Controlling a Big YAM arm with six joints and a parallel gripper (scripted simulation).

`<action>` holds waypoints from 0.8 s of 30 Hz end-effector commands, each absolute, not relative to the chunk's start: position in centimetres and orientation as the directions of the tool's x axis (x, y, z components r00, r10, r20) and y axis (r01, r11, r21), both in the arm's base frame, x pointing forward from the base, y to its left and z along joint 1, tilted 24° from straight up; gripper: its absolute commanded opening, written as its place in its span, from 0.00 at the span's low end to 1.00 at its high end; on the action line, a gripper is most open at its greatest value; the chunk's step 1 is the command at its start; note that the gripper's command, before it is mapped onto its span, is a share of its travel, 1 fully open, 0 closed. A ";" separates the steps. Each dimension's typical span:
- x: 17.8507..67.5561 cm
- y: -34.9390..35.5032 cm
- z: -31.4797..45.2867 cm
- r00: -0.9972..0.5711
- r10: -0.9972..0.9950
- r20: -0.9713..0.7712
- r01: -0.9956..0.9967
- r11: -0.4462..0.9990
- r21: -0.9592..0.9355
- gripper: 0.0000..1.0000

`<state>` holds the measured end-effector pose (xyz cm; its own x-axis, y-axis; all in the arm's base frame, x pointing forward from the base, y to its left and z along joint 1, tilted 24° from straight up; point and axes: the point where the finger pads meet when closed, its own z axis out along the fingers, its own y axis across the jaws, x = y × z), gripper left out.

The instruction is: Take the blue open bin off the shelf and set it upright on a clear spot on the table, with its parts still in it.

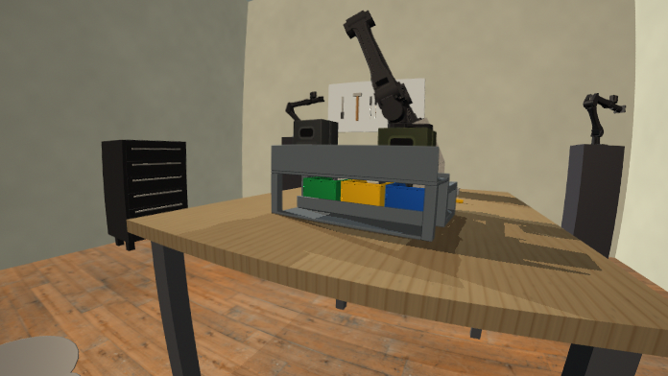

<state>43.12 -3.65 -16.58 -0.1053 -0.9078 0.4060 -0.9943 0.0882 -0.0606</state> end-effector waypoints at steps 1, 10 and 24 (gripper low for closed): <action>45.1 -4.4 -16.8 -0.136 -0.907 0.399 -0.989 0.102 -0.106 0.00; 45.1 -4.4 -16.8 -0.136 -0.907 0.399 -0.989 0.102 -0.106 0.00; 44.7 -4.4 -16.9 -0.130 -0.906 0.402 -0.991 0.102 -0.091 1.00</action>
